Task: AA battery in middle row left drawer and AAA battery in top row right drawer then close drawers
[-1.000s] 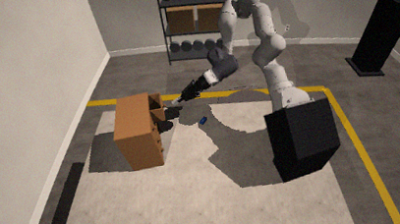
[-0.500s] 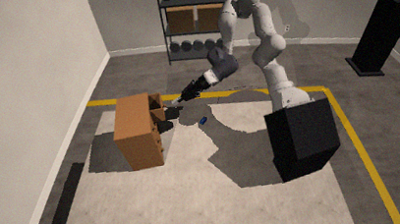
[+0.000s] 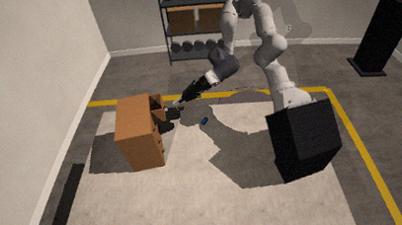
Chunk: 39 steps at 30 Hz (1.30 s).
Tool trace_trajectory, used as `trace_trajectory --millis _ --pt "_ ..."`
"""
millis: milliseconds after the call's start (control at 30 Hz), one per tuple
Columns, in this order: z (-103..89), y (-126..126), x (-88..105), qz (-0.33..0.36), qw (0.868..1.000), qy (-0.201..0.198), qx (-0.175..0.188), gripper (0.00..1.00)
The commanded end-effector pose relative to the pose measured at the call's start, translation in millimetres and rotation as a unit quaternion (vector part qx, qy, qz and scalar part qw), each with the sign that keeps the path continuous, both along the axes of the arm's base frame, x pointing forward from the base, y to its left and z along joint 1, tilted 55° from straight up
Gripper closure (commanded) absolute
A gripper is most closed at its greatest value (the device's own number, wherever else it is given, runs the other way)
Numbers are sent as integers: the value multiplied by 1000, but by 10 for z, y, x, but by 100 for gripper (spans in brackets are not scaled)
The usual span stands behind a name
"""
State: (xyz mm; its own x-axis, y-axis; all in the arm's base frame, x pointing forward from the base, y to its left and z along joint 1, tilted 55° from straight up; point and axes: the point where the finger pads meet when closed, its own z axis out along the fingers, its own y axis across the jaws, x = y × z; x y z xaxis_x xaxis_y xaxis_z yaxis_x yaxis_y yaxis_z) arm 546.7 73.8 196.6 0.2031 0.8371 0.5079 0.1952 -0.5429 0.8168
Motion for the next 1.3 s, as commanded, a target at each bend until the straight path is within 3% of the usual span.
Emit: trace_trajectory --millis 0,1267 --pt "-1 18 2 0 1000 -1 1 100" --pt "0 30 34 0 1000 -1 1 100"
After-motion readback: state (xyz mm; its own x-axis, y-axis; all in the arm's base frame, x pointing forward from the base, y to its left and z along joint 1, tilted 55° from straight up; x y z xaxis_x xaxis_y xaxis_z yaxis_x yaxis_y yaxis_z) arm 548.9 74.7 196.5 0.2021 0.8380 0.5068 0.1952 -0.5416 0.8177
